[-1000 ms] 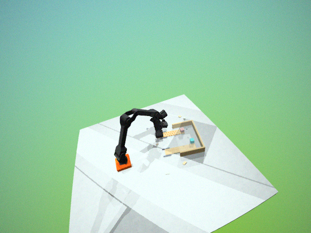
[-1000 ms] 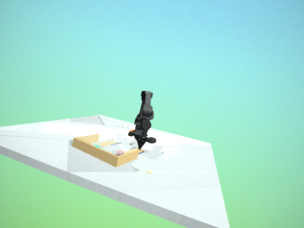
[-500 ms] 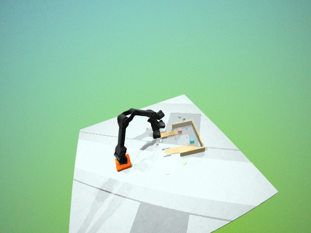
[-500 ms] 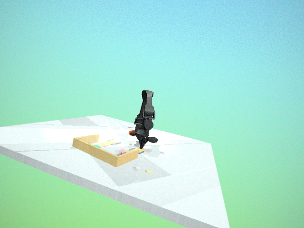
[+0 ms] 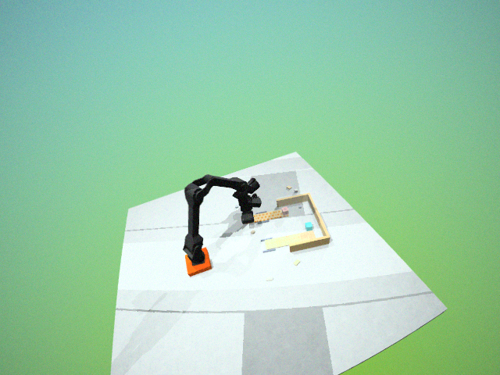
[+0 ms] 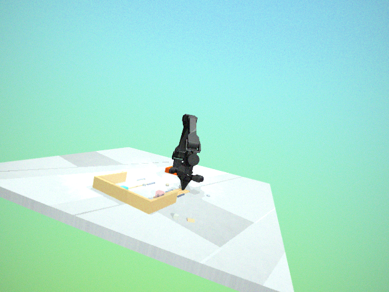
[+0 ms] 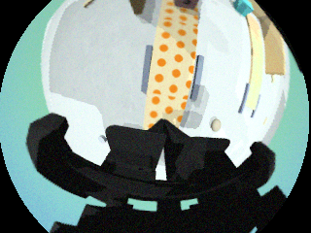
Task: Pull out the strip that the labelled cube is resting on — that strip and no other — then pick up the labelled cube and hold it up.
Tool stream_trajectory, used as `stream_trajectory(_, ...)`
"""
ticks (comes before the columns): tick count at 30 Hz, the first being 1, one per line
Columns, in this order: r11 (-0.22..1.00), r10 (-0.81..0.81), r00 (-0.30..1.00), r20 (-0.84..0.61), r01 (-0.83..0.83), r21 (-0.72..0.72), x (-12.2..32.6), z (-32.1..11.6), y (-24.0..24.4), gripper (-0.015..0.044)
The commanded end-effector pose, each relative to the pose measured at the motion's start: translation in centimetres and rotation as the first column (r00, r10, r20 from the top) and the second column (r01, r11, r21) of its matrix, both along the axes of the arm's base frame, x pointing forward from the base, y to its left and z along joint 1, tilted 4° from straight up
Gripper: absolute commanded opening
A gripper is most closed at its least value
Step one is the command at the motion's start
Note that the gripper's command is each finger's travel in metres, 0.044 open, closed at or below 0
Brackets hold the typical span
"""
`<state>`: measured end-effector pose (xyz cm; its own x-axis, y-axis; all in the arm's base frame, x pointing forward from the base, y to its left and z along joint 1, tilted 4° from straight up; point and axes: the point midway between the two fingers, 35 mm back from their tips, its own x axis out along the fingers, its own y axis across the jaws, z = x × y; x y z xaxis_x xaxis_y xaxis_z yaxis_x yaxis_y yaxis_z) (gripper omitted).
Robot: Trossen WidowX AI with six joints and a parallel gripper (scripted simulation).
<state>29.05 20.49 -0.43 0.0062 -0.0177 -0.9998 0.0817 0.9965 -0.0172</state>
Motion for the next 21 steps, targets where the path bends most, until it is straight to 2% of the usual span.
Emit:
stream_trajectory(1, 1.000, -0.001, 1.000, -0.030, 0.001, -0.007, -1.4, -0.7, -0.1, 0.0000)
stream_trajectory(21, 1.000, -0.001, 0.999, -0.032, 0.000, -0.006, -4.5, -0.6, 0.1, 0.0000)
